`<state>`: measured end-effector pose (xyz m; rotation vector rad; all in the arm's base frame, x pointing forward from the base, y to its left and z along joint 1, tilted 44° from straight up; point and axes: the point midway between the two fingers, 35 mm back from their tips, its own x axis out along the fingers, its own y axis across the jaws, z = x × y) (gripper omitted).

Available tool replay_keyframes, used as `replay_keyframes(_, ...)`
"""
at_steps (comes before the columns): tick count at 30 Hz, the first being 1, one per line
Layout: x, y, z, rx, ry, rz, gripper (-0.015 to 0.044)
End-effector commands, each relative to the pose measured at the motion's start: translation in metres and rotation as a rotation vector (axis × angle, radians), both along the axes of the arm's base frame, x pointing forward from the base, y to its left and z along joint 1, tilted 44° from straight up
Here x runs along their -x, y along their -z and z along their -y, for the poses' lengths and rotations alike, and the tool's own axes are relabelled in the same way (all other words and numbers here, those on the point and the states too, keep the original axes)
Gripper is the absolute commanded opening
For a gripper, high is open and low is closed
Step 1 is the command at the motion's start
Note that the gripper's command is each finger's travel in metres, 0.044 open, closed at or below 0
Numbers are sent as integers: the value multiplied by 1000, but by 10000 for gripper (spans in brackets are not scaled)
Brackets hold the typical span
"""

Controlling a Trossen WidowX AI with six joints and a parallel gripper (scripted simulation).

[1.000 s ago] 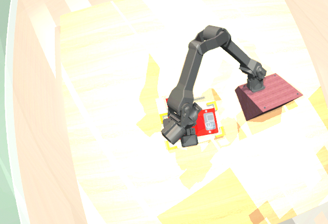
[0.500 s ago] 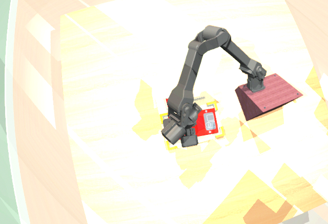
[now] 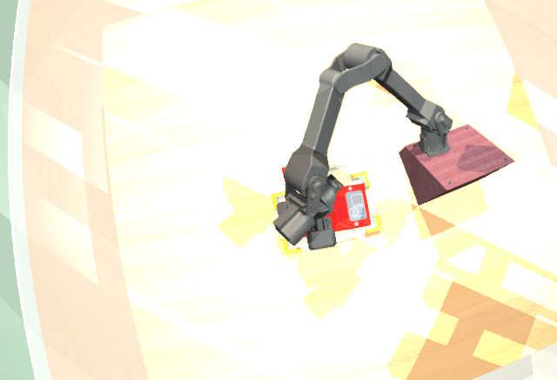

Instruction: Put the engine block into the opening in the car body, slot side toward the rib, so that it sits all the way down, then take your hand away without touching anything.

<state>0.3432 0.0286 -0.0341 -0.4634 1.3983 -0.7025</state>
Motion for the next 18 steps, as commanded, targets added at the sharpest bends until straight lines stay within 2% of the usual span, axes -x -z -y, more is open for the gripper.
replay_keyframes(1, 0, 1, 1, 3, -4, -2, 160)
replay_keyframes(18, 0, 3, 3, 3, -4, -2, 160)
